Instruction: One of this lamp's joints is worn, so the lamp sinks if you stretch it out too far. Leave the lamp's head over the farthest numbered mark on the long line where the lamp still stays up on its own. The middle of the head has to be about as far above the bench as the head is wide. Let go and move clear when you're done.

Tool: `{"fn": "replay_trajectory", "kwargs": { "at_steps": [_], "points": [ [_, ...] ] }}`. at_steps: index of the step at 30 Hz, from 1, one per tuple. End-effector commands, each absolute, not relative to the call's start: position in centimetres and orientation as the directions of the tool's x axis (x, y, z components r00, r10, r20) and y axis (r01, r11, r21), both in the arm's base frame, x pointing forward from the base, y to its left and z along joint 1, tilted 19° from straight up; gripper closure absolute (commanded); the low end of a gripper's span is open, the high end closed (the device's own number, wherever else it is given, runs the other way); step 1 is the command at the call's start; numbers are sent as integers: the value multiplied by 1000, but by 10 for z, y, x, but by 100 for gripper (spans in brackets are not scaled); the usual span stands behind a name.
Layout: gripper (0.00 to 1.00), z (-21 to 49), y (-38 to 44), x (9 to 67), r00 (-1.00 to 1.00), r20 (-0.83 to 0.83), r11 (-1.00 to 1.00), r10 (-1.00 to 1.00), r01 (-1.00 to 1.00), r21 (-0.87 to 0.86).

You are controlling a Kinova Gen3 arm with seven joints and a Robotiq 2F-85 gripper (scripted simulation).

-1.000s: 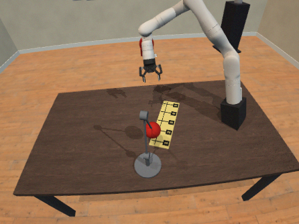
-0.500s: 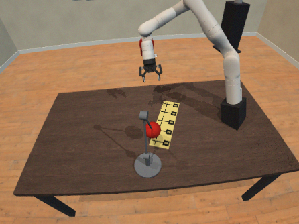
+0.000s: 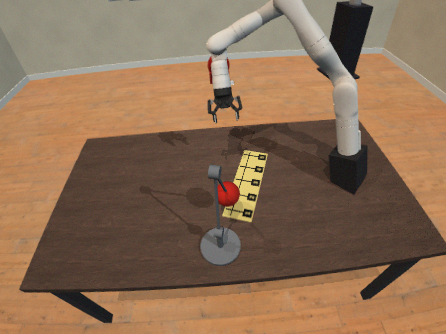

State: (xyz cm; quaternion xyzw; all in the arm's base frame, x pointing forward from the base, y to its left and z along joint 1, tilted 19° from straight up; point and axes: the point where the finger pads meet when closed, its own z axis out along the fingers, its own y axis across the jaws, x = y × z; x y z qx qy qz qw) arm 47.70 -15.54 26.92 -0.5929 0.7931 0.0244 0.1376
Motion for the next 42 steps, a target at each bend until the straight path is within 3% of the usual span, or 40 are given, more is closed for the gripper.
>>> {"fn": "replay_trajectory", "kwargs": {
  "at_steps": [1, 34, 42],
  "points": [
    [0, 270, -155, 477, -258, -247, 295, -934, -947, -126],
    [0, 262, 65, 542, -192, -598, 427, -778, -860, -279],
    [0, 252, 67, 539, -191, -598, 426, -778, -861, -279]
  ]
}}
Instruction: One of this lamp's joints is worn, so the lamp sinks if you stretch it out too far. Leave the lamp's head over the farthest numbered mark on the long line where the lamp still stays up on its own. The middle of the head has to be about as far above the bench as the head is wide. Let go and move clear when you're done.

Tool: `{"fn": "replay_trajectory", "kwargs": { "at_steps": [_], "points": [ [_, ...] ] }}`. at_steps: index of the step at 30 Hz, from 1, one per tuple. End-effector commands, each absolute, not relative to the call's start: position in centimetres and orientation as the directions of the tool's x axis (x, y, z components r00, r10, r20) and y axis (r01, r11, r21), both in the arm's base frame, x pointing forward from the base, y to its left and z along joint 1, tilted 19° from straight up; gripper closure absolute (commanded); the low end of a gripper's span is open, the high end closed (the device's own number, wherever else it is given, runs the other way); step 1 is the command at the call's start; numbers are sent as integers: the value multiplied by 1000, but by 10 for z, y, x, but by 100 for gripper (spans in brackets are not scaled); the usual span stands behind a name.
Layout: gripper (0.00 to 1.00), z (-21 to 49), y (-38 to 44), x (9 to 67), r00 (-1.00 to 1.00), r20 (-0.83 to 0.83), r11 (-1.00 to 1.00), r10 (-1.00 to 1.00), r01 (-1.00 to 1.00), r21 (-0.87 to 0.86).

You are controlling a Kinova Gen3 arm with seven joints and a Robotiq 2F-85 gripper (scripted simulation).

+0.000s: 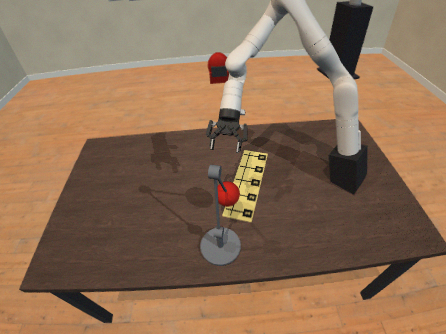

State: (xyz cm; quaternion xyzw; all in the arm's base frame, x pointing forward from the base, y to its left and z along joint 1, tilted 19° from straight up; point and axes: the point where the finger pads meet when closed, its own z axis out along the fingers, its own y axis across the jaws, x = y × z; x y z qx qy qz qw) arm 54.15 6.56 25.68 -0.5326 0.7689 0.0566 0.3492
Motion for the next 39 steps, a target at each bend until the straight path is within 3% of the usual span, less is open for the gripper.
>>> {"fn": "replay_trajectory", "kwargs": {
  "at_steps": [1, 39],
  "points": [
    [0, 250, 67, 539, -191, -599, 426, -778, -861, -278],
    [0, 189, 96, 569, -191, -596, 429, -780, -857, -286]
  ]
}}
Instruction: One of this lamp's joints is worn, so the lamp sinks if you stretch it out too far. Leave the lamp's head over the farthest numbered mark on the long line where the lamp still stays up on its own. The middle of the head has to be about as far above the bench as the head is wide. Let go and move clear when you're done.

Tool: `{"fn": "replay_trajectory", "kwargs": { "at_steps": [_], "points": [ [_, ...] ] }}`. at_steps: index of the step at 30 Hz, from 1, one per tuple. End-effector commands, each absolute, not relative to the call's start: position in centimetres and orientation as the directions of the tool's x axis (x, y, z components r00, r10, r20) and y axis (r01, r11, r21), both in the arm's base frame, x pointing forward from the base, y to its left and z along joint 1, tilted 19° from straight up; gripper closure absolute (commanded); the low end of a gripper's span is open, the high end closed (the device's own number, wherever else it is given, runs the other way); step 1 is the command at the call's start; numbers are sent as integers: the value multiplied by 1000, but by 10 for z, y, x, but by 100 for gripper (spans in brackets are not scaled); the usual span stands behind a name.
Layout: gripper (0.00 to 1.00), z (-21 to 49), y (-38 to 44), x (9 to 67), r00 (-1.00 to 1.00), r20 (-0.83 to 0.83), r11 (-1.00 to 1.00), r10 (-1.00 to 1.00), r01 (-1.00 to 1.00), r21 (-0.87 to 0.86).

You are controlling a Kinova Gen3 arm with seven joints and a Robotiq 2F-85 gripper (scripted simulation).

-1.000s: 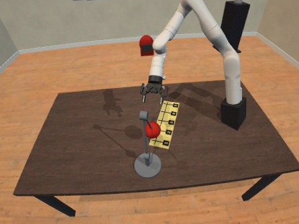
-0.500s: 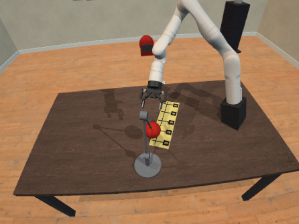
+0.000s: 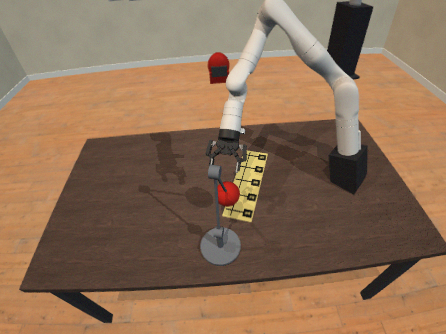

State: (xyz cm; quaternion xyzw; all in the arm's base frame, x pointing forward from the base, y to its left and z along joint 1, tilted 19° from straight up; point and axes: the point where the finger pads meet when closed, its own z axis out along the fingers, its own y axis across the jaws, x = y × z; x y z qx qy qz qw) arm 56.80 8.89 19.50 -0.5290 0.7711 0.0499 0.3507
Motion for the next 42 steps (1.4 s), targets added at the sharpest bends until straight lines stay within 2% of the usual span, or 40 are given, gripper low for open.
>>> {"fn": "replay_trajectory", "kwargs": {
  "at_steps": [1, 21, 40, 41, 42],
  "points": [
    [0, 187, 97, 570, -191, -596, 429, -780, -857, -287],
    [0, 155, 112, 594, -195, -594, 436, -780, -850, -294],
    [0, 147, 124, 592, -190, -599, 424, -778, -862, -278],
    [100, 147, 124, 592, -190, -599, 424, -778, -862, -278],
    [100, 147, 124, 592, -190, -599, 424, -778, -862, -278]
  ]
}}
